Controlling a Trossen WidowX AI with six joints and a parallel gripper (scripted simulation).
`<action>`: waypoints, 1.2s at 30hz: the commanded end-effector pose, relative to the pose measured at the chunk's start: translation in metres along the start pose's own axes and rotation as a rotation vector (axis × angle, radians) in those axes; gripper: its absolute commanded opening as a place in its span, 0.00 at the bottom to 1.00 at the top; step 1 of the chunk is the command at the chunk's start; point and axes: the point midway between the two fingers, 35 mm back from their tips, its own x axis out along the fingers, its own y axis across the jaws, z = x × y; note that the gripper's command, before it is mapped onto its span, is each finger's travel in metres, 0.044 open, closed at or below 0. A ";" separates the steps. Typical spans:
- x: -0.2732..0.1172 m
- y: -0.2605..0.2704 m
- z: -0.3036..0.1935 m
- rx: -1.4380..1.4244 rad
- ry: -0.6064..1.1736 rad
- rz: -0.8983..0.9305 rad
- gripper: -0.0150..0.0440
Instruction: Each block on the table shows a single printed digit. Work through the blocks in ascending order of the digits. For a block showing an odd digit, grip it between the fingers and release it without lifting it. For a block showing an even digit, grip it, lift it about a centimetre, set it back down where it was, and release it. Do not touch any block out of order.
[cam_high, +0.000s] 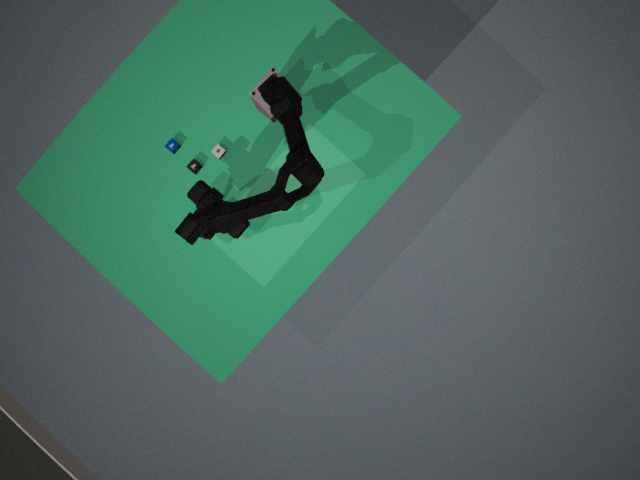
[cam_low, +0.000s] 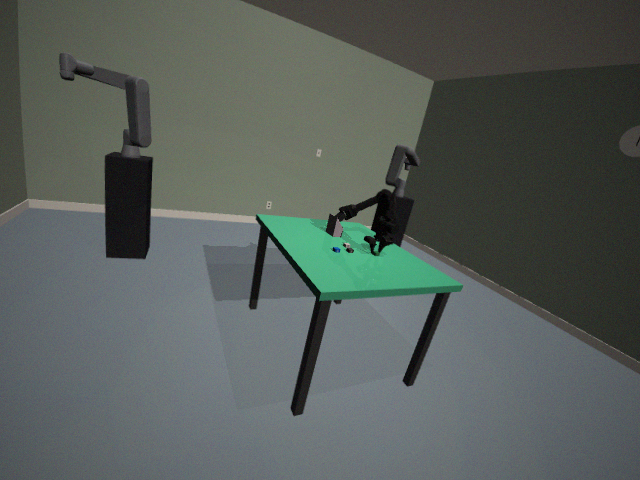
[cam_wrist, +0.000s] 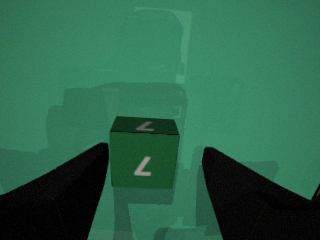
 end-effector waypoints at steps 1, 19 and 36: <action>0.002 -0.001 -0.001 0.010 0.006 0.005 0.46; 0.002 -0.001 -0.001 0.010 0.006 0.005 0.46; 0.002 -0.001 -0.001 0.010 0.006 0.005 0.55</action>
